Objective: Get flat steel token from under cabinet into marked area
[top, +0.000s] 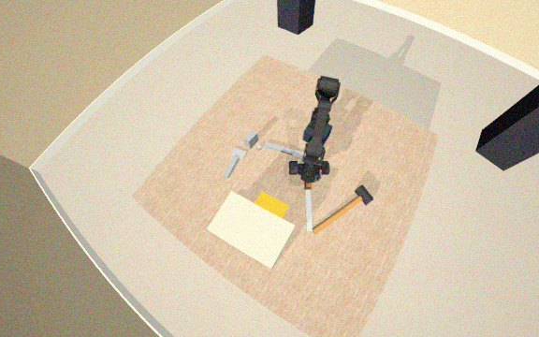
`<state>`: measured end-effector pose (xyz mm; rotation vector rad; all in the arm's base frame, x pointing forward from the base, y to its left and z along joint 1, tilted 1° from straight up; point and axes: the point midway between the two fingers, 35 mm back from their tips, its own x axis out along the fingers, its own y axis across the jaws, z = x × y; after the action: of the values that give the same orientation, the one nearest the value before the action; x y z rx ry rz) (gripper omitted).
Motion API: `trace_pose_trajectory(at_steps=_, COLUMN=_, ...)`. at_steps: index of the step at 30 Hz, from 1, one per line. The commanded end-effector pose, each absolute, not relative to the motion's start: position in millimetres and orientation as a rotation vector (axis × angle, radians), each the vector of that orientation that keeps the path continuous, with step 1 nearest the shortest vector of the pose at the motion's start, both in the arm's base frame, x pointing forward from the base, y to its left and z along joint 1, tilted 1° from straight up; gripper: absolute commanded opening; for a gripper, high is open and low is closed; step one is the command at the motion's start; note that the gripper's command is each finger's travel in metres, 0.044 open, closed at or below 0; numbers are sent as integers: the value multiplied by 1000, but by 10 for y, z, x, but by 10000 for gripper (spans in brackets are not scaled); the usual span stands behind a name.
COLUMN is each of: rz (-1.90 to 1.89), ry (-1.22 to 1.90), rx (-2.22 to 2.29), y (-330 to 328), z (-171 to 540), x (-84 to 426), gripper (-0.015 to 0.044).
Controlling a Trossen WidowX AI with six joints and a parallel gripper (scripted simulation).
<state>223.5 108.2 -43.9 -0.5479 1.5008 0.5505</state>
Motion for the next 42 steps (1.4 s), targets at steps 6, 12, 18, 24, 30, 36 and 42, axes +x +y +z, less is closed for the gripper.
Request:
trace_pose_trajectory(at_steps=6, rz=568, ry=1497, rx=-555, y=1137, z=-436, x=2216, gripper=0)
trace_pose_trajectory(at_steps=12, rz=568, ry=1497, rx=-555, y=1150, z=-436, x=2210, gripper=0)
trace_pose_trajectory(at_steps=18, rz=568, ry=1497, rx=-555, y=1164, z=-436, x=2204, gripper=0)
trace_pose_trajectory(at_steps=24, rz=568, ry=1497, rx=-555, y=1177, z=-435, x=2198, gripper=0)
trace_pose_trajectory(at_steps=30, rz=568, ry=1497, rx=-555, y=1190, z=-435, x=2192, gripper=0)
trace_pose_trajectory(at_steps=36, rz=568, ry=1497, rx=-555, y=1229, z=-435, x=2177, gripper=0)
trace_pose_trajectory(at_steps=42, rz=569, ry=1497, rx=-555, y=1243, z=-435, x=2170, gripper=0)
